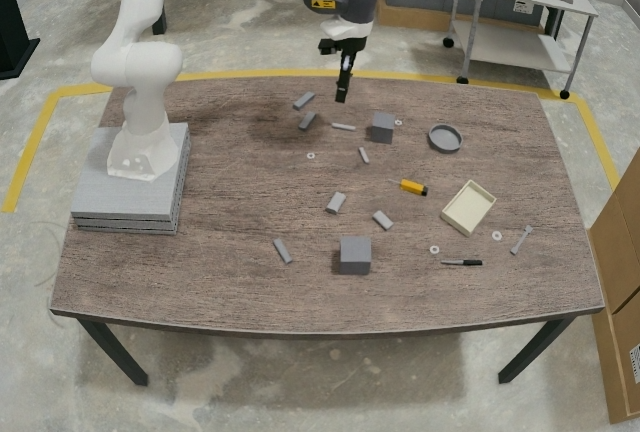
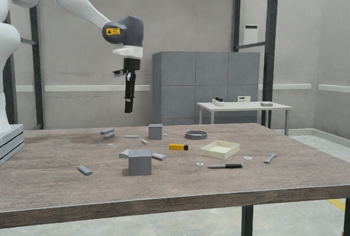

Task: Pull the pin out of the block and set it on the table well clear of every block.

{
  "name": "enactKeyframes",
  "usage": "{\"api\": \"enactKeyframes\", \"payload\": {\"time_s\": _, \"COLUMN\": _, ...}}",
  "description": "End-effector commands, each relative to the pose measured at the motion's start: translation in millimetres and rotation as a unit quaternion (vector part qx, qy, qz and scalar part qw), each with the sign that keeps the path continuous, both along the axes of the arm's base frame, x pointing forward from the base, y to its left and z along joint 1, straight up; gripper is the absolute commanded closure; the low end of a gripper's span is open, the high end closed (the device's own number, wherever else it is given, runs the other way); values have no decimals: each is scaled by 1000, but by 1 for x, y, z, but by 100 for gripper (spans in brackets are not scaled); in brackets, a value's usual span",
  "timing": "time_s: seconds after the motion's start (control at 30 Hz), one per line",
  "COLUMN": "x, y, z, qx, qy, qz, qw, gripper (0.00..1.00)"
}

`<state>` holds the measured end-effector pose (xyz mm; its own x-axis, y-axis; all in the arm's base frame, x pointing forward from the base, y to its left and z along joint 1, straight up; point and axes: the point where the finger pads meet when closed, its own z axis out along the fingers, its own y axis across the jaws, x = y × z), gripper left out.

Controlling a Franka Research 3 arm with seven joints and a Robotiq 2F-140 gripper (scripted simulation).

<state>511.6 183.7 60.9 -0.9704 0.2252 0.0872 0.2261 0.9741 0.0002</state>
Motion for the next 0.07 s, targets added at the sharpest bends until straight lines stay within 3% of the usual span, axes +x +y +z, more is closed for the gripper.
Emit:
{"api": "enactKeyframes", "payload": {"time_s": 0.0, "x": -1, "y": 0, "z": 0, "qx": -1, "qy": 1, "qz": -1, "qw": 1000, "gripper": 71}}
{"api": "enactKeyframes", "payload": {"time_s": 0.03, "x": -1, "y": 0, "z": 0, "qx": -1, "qy": 1, "qz": -1, "qw": 1000, "gripper": 71}}
